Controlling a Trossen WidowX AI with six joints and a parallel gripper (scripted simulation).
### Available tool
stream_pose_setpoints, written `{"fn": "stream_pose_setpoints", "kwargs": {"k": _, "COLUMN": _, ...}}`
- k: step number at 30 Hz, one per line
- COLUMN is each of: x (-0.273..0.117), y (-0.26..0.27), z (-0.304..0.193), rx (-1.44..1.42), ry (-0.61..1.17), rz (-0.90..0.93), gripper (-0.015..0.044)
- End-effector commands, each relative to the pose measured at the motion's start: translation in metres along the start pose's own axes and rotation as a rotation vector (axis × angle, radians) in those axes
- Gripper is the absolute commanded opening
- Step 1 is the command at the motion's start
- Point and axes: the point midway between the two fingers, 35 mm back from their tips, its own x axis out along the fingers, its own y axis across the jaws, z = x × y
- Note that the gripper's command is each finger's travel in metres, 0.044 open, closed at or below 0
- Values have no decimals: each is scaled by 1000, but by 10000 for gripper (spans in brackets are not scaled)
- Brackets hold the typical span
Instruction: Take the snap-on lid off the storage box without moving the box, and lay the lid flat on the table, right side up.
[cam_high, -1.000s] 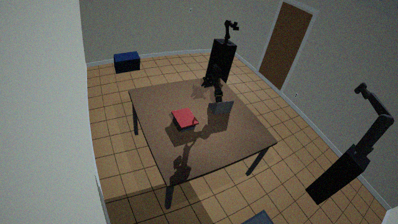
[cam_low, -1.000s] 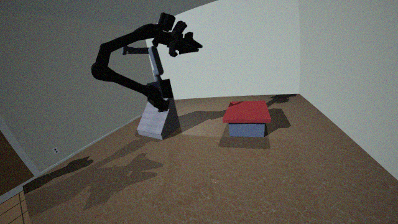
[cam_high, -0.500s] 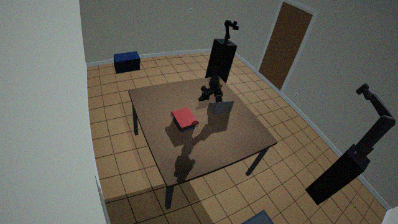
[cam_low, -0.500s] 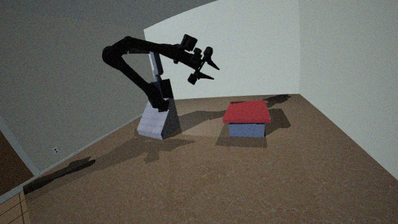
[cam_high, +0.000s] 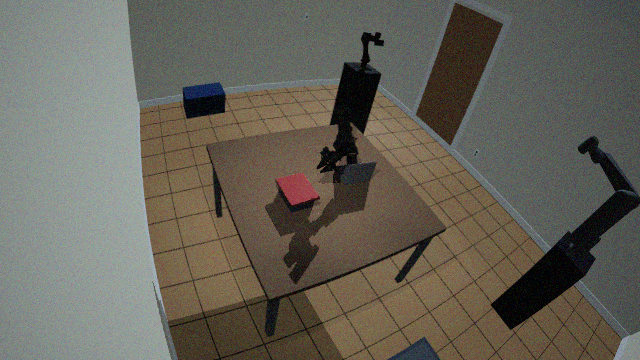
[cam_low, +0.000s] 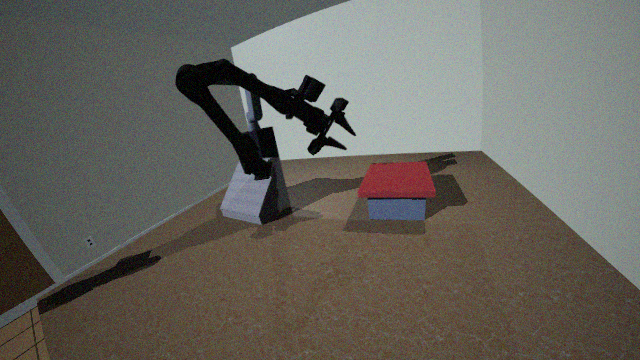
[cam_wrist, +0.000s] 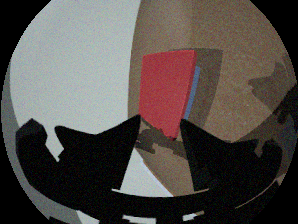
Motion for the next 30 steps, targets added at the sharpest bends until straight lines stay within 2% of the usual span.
{"fn": "stream_pose_setpoints", "kwargs": {"k": 1, "x": 2, "y": -4, "z": -1, "rx": 20, "ry": 3, "rz": -5, "gripper": 235}}
{"fn": "stream_pose_setpoints", "kwargs": {"k": 10, "x": 43, "y": -54, "z": -2, "rx": 18, "ry": 2, "rz": -5, "gripper": 235}}
{"fn": "stream_pose_setpoints", "kwargs": {"k": 30, "x": 58, "y": -54, "z": -2, "rx": 17, "ry": 5, "rz": -10, "gripper": 235}}
